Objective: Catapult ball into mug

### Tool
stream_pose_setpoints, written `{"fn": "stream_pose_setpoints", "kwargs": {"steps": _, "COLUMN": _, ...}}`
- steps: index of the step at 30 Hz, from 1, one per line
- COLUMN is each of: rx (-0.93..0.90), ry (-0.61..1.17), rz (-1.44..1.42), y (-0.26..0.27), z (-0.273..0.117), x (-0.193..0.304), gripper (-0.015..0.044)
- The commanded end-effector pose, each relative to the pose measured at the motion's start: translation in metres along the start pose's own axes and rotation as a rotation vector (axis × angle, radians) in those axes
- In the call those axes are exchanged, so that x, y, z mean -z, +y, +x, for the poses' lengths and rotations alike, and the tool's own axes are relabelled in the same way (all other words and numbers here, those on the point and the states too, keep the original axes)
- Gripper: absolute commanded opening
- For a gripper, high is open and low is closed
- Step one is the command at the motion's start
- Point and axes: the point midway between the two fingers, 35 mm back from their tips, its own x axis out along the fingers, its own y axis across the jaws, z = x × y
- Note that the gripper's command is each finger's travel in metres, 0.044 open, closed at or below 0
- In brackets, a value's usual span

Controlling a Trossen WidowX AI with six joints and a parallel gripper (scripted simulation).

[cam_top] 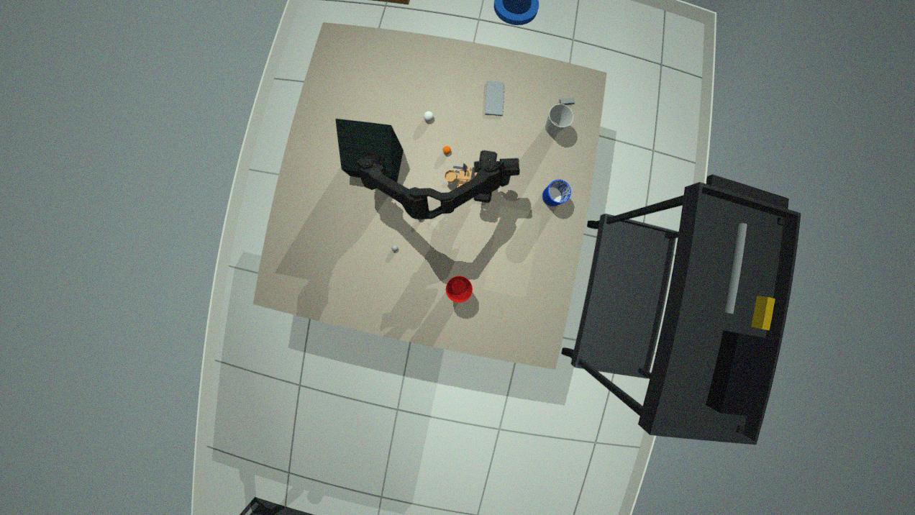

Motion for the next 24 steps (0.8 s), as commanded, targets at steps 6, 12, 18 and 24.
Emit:
{"fn": "stream_pose_setpoints", "kwargs": {"steps": 6, "rx": -0.003, "ry": 0.000, "rz": 0.001, "y": 0.000, "z": 0.000, "x": 0.000, "gripper": 0.0111}}
{"fn": "stream_pose_setpoints", "kwargs": {"steps": 12, "rx": -0.003, "ry": 0.000, "rz": 0.000, "y": 0.000, "z": -0.050, "x": 0.000, "gripper": 0.0000}}
{"fn": "stream_pose_setpoints", "kwargs": {"steps": 18, "rx": -0.003, "ry": 0.003, "rz": -0.002, "y": 0.000, "z": -0.046, "x": -0.001, "gripper": 0.0000}}
{"fn": "stream_pose_setpoints", "kwargs": {"steps": 24, "rx": -0.003, "ry": 0.003, "rz": -0.002, "y": 0.000, "z": -0.037, "x": -0.002, "gripper": 0.0000}}
